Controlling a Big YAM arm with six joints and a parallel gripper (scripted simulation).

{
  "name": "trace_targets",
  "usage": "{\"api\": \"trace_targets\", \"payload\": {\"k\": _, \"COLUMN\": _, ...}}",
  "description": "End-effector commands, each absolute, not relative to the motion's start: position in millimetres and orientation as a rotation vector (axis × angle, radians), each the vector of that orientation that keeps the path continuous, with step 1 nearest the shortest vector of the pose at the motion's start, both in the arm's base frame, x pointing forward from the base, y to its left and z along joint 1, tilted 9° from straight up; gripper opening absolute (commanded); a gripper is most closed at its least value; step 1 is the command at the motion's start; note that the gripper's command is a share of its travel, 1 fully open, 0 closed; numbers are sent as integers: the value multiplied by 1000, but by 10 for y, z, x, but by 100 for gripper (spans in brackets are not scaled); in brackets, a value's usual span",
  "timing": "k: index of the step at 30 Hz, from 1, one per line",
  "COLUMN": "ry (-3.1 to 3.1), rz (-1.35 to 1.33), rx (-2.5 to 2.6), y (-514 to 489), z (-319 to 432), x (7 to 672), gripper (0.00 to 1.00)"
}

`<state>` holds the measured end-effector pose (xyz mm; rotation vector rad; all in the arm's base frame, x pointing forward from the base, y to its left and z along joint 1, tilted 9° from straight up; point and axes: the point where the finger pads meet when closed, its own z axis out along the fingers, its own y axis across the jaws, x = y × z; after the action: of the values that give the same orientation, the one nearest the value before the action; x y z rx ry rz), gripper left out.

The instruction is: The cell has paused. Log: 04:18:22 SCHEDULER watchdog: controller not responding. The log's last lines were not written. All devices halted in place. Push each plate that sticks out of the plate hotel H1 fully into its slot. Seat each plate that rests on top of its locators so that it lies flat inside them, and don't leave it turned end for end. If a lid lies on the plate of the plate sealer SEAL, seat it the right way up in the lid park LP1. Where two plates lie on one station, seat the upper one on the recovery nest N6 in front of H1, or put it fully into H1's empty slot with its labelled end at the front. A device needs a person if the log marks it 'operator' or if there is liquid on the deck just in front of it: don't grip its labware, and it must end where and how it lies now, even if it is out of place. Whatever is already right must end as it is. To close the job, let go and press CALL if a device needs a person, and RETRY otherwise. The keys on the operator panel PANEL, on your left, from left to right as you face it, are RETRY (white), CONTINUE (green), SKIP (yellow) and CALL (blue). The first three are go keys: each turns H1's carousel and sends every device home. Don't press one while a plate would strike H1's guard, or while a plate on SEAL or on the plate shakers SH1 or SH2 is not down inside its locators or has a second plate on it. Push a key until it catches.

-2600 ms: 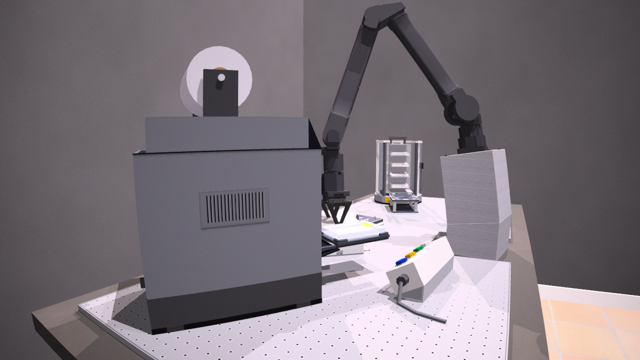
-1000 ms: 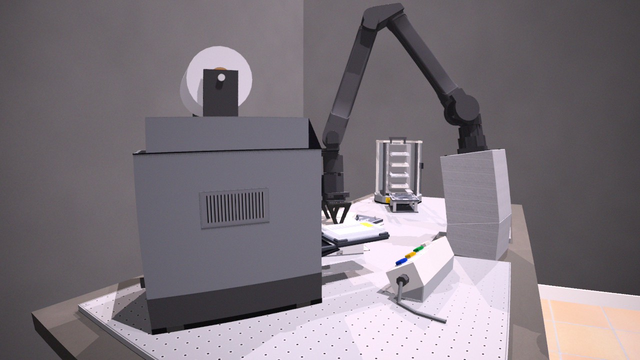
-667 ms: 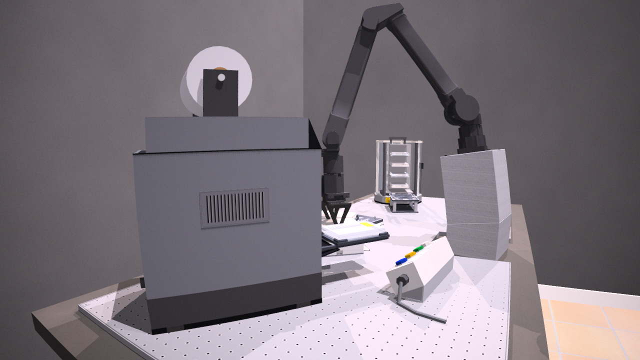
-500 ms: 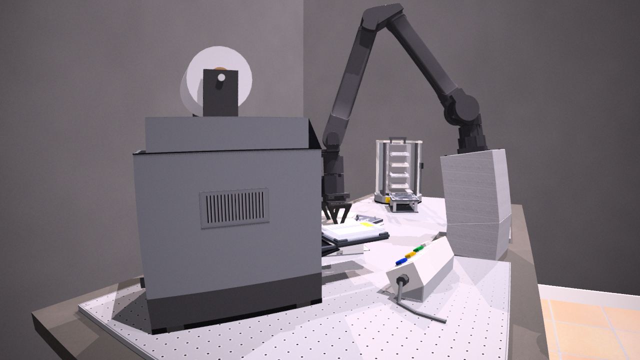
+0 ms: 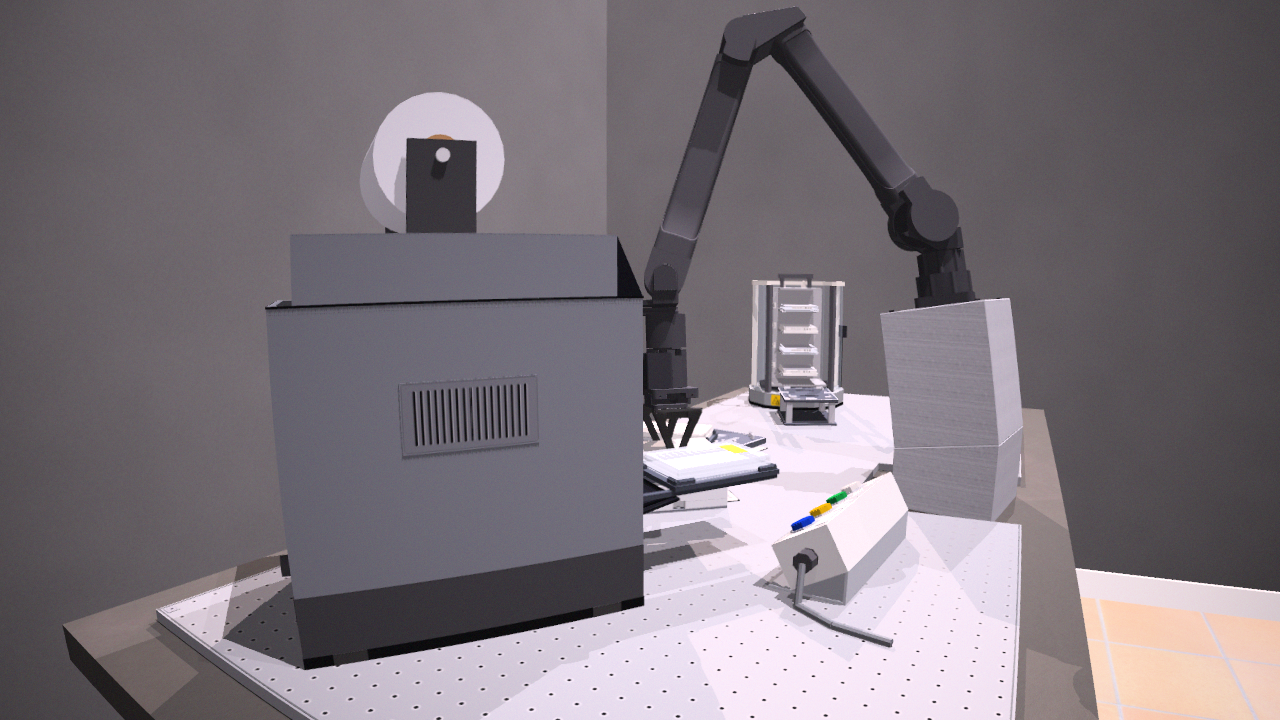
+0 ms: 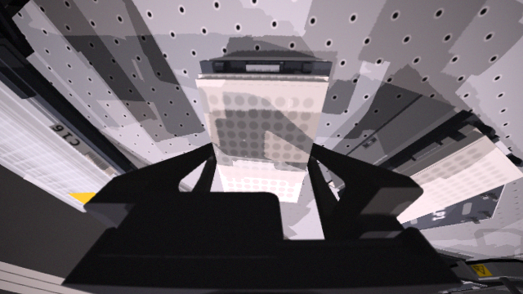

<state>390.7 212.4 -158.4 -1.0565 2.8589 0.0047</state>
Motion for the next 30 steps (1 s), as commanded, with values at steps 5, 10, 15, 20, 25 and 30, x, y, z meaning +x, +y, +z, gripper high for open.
{"api": "trace_targets", "payload": {"k": 5, "ry": 2824, "rz": 19, "rx": -1043, "y": 2176, "z": -1550, "x": 4101, "gripper": 84}}
{"api": "trace_targets", "payload": {"k": 10, "ry": 2817, "rz": 21, "rx": -1041, "y": 2186, "z": -1529, "x": 4120, "gripper": 84}}
{"api": "trace_targets", "payload": {"k": 15, "ry": 2827, "rz": 19, "rx": -1044, "y": 2174, "z": -1563, "x": 4096, "gripper": 84}}
{"api": "trace_targets", "payload": {"k": 20, "ry": 2820, "rz": 20, "rx": -1041, "y": 2181, "z": -1549, "x": 4116, "gripper": 84}}
{"api": "trace_targets", "payload": {"k": 25, "ry": 2820, "rz": 20, "rx": -1042, "y": 2183, "z": -1560, "x": 4117, "gripper": 84}}
{"api": "trace_targets", "payload": {"k": 30, "ry": 2821, "rz": 20, "rx": -1041, "y": 2181, "z": -1566, "x": 4119, "gripper": 84}}
